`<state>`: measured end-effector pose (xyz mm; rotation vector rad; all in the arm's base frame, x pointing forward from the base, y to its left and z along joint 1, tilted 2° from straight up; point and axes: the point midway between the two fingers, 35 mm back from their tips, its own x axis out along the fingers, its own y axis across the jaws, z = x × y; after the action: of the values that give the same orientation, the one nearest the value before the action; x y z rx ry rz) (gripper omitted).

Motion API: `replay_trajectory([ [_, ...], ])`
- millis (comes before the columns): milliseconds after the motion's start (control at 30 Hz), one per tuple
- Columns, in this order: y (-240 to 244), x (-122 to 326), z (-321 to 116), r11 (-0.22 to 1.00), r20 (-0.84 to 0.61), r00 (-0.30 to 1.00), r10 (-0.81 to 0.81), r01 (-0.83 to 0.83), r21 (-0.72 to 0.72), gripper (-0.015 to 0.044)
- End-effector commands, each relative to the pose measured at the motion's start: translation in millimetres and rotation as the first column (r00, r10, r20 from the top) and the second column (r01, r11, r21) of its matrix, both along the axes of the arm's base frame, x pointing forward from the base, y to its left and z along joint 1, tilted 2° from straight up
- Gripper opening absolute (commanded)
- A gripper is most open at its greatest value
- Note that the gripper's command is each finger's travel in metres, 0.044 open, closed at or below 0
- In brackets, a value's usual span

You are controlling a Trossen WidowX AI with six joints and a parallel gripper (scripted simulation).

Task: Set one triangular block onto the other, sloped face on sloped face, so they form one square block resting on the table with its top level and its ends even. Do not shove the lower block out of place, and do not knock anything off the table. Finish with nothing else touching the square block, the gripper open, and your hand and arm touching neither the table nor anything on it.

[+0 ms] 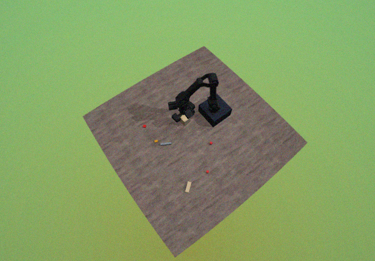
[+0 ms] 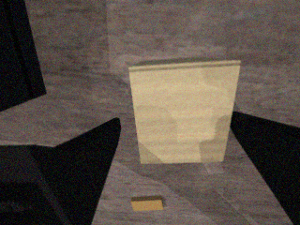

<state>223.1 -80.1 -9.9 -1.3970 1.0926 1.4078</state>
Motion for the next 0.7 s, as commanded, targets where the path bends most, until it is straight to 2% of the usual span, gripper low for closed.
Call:
replay_trajectory([
  [0,-2.3,8.2,32.4,1.0,0.015,1.0,0.0,0.0,-0.005,0.044],
  [167,0.5,3.3,103.9,1.0,0.015,1.0,0.0,0.0,-0.005,0.044],
  [667,-1.3,8.1,105.2,1.0,0.044,0.999,0.003,-0.003,-0.015,0.044],
])
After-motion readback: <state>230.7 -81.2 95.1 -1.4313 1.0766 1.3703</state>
